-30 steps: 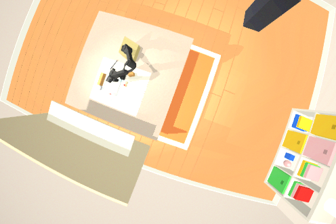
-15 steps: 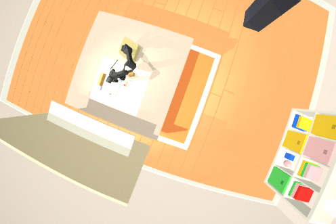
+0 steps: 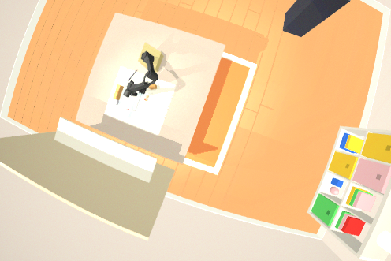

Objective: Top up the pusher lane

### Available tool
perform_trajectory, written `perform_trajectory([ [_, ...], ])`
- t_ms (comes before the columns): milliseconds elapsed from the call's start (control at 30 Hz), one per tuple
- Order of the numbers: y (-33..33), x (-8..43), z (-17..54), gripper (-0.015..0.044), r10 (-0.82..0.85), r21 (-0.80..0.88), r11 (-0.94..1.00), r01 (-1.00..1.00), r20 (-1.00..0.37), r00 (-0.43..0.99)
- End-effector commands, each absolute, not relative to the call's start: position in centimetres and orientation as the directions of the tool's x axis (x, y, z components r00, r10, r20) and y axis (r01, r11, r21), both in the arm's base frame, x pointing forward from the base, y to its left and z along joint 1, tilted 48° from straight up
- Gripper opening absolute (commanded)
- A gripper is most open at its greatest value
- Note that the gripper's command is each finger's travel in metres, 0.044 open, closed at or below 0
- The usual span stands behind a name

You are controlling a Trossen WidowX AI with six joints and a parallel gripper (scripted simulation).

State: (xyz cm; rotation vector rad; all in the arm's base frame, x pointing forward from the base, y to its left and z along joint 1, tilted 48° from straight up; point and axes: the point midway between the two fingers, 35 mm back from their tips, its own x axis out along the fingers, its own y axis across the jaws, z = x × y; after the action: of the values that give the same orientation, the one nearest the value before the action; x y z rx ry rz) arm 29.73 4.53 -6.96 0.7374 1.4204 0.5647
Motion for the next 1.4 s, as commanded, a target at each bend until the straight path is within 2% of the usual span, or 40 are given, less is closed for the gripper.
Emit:
perform_trajectory([
  [0,4.4,30.5,-6.8,0.0000,0.740,0.746,0.662,0.072,-0.666,0.099],
  [1367,4.3,32.2,-6.7,0.0000,0.739,0.746,0.662,0.071,-0.666,0.100],
])
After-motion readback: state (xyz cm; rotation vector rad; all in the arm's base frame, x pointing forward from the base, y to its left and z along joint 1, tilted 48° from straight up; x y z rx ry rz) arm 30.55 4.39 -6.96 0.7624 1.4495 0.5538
